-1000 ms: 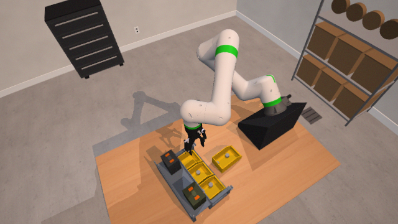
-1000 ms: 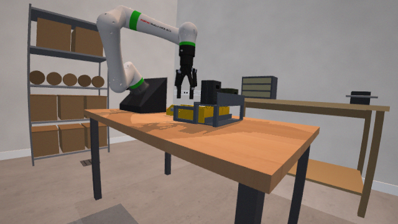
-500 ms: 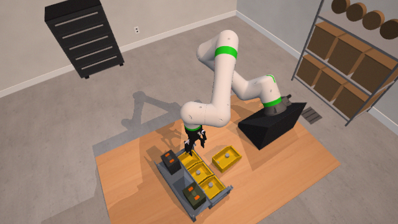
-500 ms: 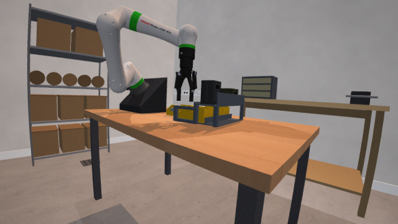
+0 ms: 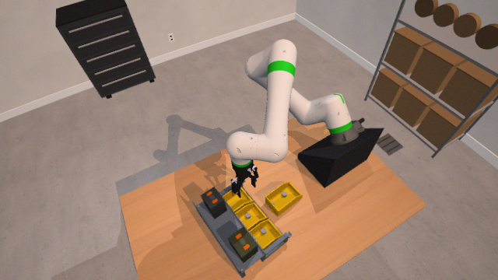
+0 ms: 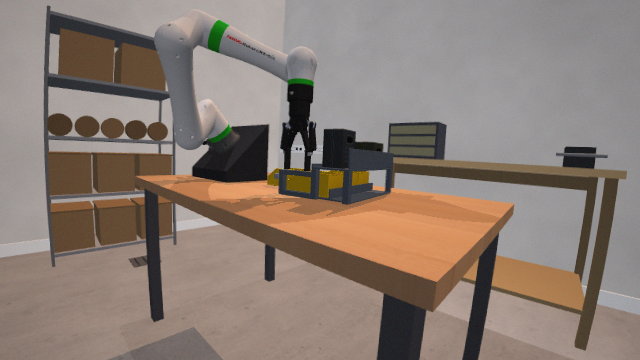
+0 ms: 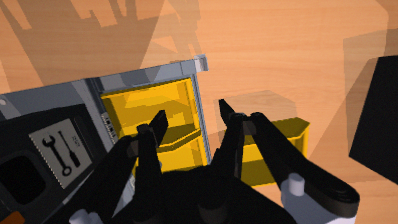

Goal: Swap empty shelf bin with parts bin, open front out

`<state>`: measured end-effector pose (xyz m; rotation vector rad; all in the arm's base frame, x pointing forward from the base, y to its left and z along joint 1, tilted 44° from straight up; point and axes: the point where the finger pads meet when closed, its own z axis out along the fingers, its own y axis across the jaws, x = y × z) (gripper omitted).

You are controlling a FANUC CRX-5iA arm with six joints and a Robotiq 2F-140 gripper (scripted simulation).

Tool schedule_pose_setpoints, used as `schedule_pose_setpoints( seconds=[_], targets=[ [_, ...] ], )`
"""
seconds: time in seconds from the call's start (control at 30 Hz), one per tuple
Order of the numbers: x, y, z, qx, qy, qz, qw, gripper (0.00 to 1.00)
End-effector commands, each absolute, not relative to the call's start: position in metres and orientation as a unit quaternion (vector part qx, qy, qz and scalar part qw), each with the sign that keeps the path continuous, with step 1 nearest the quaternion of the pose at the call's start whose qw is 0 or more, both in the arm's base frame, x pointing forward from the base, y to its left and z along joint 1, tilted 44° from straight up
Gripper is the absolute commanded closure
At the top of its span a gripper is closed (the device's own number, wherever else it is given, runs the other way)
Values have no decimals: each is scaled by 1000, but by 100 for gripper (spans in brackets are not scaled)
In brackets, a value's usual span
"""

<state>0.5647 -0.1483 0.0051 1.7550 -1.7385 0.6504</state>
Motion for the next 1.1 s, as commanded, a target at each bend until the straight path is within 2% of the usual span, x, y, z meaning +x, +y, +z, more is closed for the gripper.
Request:
schedule_pose_setpoints(
  seconds=[0.0,1.07],
  targets=[
    [565,-151,2,658,-651,244,289,38],
    [564,-166,-13,658,-651,244,289,38]
  ],
)
